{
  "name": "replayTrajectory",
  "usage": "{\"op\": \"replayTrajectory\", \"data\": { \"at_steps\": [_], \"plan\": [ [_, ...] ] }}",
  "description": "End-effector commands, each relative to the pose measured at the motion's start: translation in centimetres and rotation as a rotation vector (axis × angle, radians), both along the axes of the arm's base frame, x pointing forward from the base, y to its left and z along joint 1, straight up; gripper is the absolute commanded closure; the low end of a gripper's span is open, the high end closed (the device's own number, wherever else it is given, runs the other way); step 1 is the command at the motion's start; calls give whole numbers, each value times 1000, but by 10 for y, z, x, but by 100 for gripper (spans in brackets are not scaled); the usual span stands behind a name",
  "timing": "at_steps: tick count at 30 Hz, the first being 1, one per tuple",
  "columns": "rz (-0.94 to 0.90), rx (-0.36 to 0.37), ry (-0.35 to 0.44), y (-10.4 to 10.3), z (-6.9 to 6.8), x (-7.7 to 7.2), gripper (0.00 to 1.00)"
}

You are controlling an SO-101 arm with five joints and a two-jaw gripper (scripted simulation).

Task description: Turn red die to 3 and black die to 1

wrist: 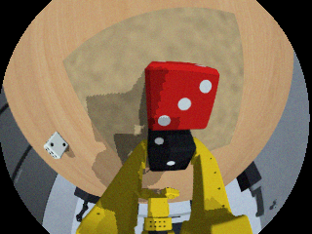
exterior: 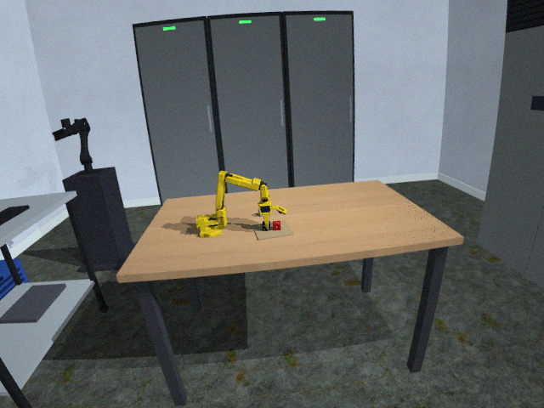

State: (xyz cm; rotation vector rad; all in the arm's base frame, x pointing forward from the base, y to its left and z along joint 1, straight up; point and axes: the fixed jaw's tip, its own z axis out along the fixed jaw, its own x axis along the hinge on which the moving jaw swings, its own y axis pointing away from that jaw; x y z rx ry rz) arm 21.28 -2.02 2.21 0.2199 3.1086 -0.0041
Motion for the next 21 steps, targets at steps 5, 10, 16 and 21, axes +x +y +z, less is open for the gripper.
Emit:
{"op": "replayTrajectory", "data": {
  "at_steps": [5,10,16,21],
  "plan": [
    [0,-3,-28,-2,4,3,83],
    [0,-3,-28,-2,4,3,83],
    [0,-3,-28,-2,4,3,81],
    [0,-3,-28,-2,4,3,77]
  ]
}}
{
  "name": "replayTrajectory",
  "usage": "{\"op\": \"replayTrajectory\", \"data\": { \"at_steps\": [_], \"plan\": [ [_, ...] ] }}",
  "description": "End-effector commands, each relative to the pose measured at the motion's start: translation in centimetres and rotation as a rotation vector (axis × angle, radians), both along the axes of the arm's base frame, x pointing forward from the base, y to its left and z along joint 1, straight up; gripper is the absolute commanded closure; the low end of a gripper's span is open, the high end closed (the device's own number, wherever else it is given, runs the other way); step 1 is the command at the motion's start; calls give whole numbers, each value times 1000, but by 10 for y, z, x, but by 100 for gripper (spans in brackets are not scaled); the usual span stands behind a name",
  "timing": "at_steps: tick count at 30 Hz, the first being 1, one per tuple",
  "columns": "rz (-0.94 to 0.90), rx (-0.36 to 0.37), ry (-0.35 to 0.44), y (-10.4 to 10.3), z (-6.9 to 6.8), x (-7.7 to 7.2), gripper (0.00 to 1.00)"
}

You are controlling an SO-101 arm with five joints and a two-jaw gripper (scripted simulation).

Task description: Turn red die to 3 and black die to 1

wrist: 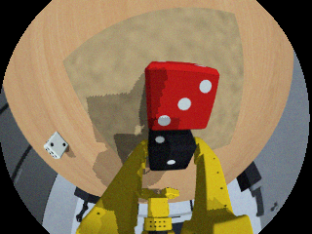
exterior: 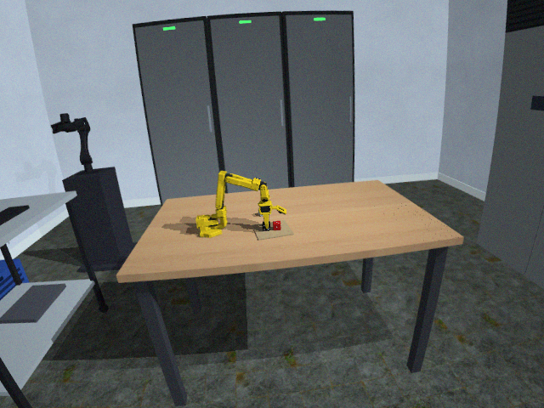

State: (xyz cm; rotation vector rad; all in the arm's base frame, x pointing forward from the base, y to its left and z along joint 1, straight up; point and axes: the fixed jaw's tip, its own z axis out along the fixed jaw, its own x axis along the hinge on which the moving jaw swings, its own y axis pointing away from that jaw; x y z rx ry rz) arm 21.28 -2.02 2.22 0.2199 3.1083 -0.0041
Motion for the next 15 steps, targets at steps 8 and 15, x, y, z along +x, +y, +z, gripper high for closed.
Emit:
{"op": "replayTrajectory", "data": {
  "at_steps": [8,15],
  "plan": [
    [0,-3,-28,-2,4,3,70],
    [0,-3,-28,-2,4,3,65]
  ]
}}
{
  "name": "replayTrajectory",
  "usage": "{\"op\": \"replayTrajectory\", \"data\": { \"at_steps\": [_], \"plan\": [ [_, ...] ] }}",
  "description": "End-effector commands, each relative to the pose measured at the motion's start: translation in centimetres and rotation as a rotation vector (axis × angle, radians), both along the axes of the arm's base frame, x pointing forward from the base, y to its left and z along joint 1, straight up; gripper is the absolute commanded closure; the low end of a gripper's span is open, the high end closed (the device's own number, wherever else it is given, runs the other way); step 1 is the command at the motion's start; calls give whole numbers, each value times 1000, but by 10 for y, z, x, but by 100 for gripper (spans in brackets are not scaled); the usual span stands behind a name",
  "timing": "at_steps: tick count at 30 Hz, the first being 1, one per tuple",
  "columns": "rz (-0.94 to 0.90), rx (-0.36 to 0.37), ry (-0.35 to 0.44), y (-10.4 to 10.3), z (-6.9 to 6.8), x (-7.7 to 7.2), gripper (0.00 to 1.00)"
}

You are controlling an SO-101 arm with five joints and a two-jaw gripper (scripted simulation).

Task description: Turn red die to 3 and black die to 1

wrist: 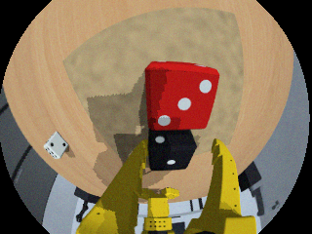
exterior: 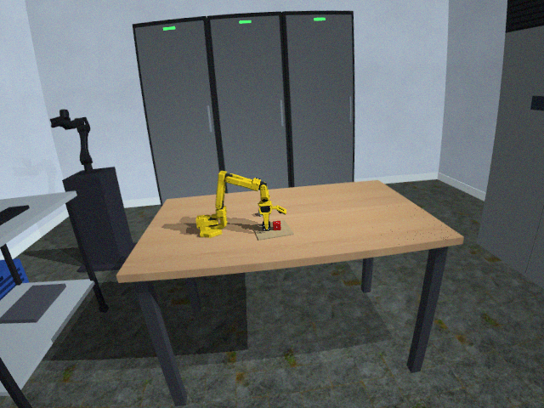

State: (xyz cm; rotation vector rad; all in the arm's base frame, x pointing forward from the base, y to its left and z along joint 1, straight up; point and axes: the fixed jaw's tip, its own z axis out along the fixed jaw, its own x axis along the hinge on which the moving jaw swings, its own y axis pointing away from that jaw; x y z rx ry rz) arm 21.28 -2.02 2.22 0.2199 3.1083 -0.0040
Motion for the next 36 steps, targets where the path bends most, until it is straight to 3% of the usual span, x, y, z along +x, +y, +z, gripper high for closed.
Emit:
{"op": "replayTrajectory", "data": {
  "at_steps": [1,14,31,36],
  "plan": [
    [0,-3,-28,-2,4,3,65],
    [0,-3,-28,-2,9,4,64],
    [0,-3,-28,-2,56,2,64],
    [0,-3,-28,-2,63,0,64]
  ]
}}
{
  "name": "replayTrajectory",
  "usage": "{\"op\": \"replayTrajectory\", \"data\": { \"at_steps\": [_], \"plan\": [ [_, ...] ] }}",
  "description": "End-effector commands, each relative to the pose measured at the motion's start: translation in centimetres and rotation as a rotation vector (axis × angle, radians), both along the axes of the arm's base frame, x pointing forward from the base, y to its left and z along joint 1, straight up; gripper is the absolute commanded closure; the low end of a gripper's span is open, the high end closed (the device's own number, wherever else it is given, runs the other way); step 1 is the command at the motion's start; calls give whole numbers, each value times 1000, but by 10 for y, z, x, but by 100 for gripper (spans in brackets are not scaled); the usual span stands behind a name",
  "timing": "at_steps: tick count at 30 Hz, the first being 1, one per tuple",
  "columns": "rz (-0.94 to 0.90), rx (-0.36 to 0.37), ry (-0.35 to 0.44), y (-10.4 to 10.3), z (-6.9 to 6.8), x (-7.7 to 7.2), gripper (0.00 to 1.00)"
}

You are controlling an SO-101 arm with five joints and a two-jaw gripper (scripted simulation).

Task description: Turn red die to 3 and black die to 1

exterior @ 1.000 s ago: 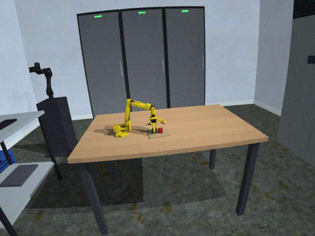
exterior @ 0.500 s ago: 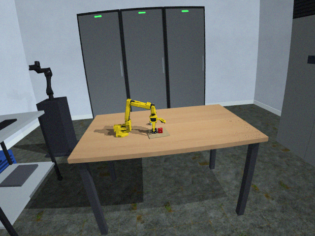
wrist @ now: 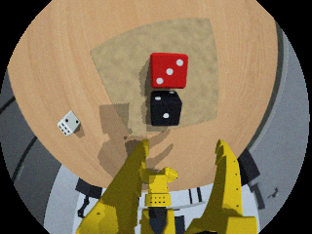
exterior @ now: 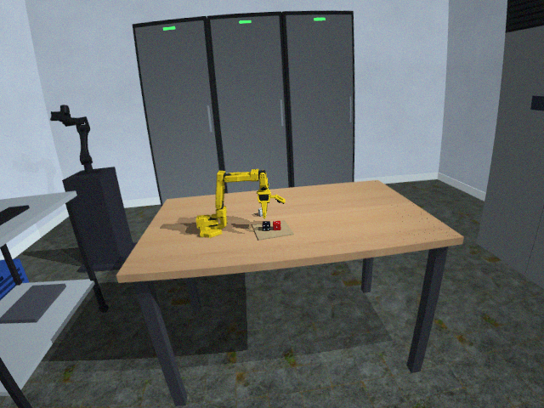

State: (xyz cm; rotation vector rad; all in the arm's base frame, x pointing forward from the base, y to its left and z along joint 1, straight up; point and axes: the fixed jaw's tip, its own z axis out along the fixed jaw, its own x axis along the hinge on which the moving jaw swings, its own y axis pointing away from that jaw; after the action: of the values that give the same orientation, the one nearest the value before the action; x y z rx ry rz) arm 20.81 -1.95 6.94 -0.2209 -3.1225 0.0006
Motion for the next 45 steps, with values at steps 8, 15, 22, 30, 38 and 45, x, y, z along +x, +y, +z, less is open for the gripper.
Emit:
{"op": "replayTrajectory", "data": {
  "at_steps": [8,15,22,30,38,45],
  "plan": [
    [0,-8,-64,-2,17,5,64],
    [0,-8,-64,-2,17,5,64],
    [0,-8,-64,-2,17,5,64],
    [16,-11,-90,0,23,0,64],
    [65,-21,-170,9,41,-19,64],
    [110,-29,-241,15,50,-37,64]
  ]
}}
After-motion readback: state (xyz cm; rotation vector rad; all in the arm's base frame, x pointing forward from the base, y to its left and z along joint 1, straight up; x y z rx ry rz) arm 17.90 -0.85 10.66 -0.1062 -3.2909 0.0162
